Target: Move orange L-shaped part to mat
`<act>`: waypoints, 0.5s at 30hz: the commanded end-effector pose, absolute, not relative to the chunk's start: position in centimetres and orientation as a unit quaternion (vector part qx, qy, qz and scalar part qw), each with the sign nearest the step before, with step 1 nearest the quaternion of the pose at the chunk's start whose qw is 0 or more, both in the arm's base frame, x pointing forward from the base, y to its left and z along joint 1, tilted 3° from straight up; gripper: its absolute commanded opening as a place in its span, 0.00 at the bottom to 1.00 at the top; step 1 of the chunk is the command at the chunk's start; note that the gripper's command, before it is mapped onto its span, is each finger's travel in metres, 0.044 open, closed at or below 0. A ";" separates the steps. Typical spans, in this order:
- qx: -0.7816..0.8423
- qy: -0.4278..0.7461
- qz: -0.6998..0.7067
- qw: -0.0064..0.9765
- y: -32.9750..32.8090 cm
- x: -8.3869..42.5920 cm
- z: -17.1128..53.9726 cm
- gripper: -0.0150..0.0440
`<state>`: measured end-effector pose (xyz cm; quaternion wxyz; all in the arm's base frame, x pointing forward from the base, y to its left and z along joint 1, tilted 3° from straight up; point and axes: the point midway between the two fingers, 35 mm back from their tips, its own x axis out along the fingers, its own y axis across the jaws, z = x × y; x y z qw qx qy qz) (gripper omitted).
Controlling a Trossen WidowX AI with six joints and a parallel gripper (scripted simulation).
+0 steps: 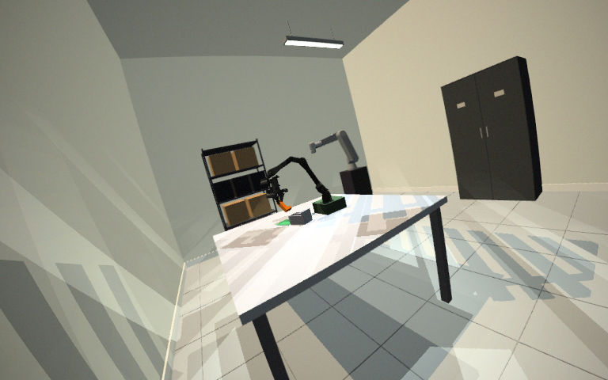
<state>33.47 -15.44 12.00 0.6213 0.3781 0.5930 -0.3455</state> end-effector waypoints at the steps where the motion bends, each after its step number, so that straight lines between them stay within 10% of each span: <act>1: 0.377 0.596 -0.342 0.621 -16.0 33.7 12.0 0.25; 15: 0.377 0.596 -0.342 0.621 -16.0 33.8 10.2 0.25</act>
